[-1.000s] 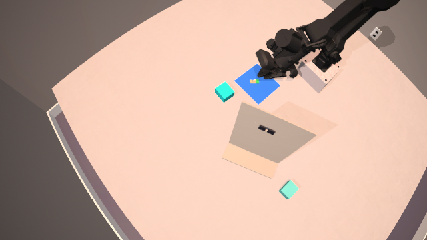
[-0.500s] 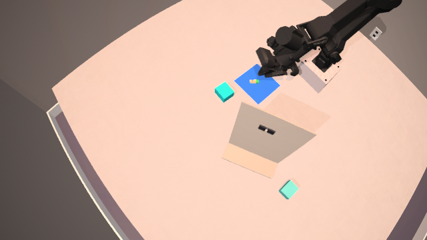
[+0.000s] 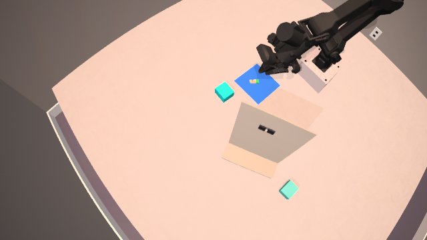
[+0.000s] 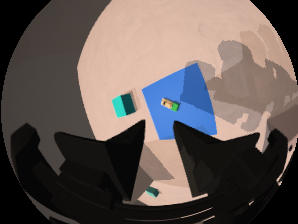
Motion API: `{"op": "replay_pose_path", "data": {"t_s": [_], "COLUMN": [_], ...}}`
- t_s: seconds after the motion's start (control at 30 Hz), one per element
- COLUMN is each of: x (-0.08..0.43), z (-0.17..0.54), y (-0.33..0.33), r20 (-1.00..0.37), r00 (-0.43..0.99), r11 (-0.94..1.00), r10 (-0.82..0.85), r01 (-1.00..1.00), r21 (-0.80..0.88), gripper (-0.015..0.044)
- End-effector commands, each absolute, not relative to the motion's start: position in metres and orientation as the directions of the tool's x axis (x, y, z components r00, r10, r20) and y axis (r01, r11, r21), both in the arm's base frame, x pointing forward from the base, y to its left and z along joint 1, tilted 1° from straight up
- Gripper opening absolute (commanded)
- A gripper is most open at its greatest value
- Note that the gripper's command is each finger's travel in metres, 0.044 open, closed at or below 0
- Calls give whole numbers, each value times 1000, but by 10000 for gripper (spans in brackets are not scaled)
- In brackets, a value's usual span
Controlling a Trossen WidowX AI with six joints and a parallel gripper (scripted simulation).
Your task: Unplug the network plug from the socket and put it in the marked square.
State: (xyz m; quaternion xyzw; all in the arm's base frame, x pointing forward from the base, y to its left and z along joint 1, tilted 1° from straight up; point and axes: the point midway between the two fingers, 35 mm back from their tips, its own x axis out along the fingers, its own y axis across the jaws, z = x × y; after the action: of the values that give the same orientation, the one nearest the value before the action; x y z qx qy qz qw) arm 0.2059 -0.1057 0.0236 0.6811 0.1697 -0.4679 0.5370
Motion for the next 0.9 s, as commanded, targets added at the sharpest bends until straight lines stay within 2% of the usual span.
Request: {"op": "replay_pose_path", "data": {"t_s": [0.0,0.87], "x": [207,202], "z": [31,64], "y": [-107,-103], "r20": [-815,-815], "r00": [508,508], "r11": [-367,-367], "r10": [-278,-278], "r01": [728,728], "r21": [579,579], "gripper": [156,156]}}
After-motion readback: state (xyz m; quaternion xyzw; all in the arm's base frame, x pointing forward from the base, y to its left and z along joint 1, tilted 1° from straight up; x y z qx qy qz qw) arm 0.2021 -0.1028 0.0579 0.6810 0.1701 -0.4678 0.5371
